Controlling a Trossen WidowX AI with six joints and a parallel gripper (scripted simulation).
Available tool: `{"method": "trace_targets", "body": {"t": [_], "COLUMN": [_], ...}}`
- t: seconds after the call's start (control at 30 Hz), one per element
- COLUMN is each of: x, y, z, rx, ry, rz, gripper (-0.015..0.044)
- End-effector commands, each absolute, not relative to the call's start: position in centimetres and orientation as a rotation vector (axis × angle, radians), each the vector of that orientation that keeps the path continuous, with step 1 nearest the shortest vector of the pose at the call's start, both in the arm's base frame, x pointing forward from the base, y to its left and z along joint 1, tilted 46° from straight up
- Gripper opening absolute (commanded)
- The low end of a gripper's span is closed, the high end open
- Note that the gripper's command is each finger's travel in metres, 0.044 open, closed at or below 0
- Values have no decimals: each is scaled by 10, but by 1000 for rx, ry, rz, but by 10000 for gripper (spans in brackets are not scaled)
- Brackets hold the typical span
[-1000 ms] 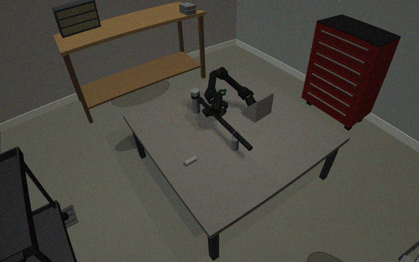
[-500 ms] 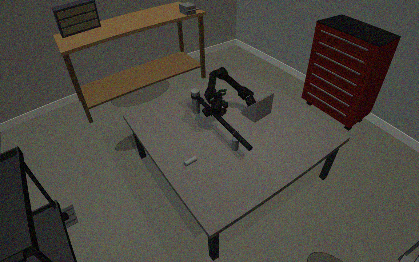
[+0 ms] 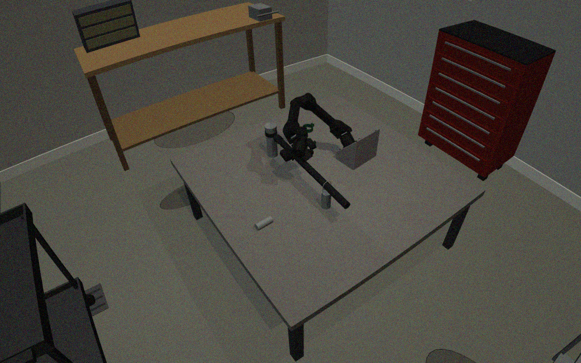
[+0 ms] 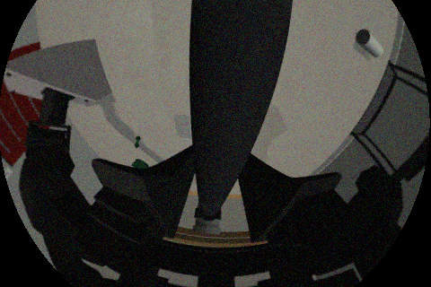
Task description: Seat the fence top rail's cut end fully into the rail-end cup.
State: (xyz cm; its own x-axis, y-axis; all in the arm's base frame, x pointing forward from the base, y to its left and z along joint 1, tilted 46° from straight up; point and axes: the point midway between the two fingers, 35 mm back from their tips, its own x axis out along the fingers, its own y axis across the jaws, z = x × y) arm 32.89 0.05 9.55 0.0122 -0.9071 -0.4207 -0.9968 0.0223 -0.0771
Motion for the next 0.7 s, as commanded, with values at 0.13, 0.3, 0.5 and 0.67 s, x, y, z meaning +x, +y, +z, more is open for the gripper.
{"method": "trace_targets", "body": {"t": [0.13,0.3,0.5,0.67], "x": [332,331,329,328], "y": [1,-4,-11,-14], "z": [102,106,111,114], "rx": [-1946,-1946,-1945,-1945], "ry": [1942,1945,1951,1953], "rz": [345,348,351,353], "gripper": [0,0,0,0]}}
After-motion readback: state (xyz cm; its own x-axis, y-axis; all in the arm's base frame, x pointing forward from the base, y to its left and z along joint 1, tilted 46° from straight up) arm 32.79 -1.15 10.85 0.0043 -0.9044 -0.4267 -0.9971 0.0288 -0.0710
